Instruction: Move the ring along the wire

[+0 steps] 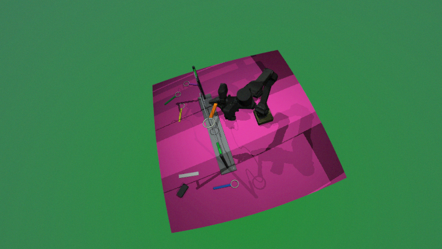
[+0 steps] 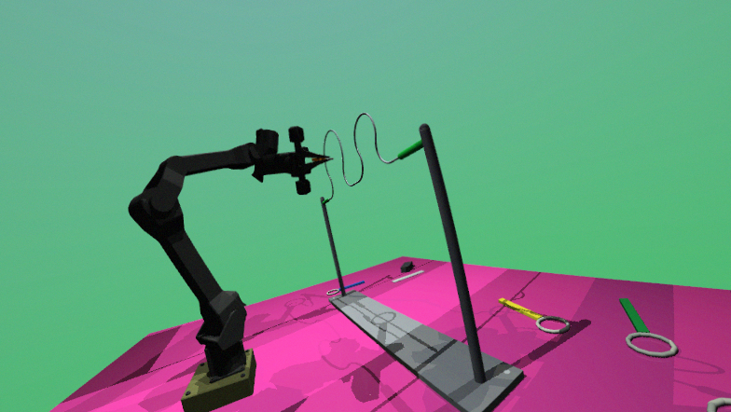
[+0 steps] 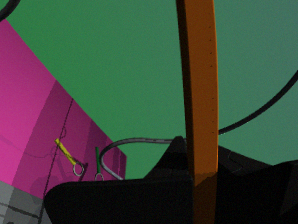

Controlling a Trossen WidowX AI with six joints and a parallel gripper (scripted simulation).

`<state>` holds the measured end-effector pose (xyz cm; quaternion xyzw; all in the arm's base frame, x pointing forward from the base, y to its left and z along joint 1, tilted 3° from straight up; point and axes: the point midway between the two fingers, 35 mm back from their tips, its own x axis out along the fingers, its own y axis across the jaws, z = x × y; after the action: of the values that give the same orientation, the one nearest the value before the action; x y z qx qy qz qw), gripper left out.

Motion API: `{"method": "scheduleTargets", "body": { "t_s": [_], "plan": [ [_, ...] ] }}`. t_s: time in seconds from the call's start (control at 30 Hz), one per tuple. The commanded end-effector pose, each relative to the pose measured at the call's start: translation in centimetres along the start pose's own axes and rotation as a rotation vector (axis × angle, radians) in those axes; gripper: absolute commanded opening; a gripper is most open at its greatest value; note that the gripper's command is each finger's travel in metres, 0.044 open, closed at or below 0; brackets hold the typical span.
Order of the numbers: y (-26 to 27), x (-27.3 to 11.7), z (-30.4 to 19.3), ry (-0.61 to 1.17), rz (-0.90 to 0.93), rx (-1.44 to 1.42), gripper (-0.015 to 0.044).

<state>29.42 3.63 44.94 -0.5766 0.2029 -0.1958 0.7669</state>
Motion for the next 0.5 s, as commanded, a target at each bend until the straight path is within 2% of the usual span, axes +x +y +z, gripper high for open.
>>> {"method": "scheduleTargets", "body": {
  "t_s": [0.0,0.47],
  "plan": [
    [-0.31,-0.14,-0.32,0.003,-0.022,-0.031,-0.015],
    [-0.86,-0.16,-0.26,0.004,-0.1,-0.185,-0.015]
  ]
}}
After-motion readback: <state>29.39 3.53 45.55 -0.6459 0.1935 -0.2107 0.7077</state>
